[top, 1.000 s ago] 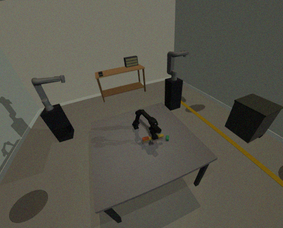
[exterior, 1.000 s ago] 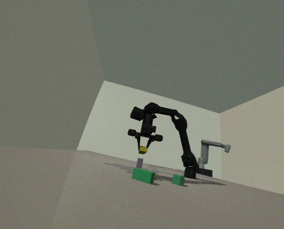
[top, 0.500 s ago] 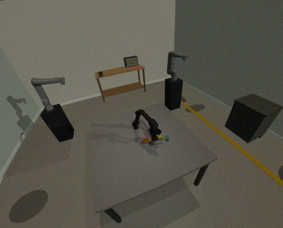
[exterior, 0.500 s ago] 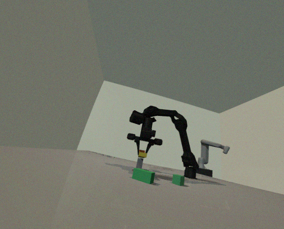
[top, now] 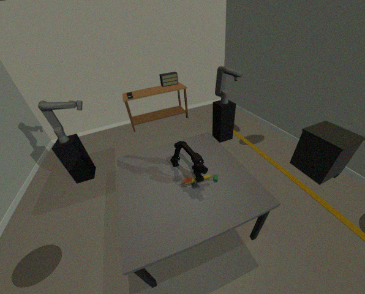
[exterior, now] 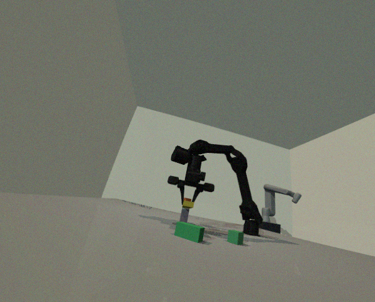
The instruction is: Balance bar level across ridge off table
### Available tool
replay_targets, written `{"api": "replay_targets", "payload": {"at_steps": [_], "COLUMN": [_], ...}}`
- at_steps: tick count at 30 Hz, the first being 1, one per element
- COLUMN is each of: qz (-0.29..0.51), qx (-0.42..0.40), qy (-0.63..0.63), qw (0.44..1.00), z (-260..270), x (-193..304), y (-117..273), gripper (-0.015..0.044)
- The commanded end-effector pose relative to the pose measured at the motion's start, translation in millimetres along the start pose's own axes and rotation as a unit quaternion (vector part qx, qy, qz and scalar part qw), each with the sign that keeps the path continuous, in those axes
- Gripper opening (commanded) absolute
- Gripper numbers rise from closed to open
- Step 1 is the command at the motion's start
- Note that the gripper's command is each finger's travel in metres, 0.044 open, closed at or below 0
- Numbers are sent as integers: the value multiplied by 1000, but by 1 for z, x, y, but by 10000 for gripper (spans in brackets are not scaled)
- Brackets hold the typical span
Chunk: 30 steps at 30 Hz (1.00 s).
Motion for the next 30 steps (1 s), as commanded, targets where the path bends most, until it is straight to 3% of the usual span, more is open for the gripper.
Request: {"api": "replay_targets", "payload": {"at_steps": [1,30], "qz": [1,1], "qx": [3,3], "qy": [-1,-1], "qw": [1000,1000], "z": [-1,-1], "x": [1,1], "y": [1,-2], "gripper": [0,0]}}
Point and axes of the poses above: the point midway between the two fingers, 35 mm back from their tips, its own y axis back along the fingers, its own z axis across the jaws, x = y × z, the point moved 1 cm from there along y, back along the fingers, and after that the axes turned 1 degree about y, right-handed, at the moved point
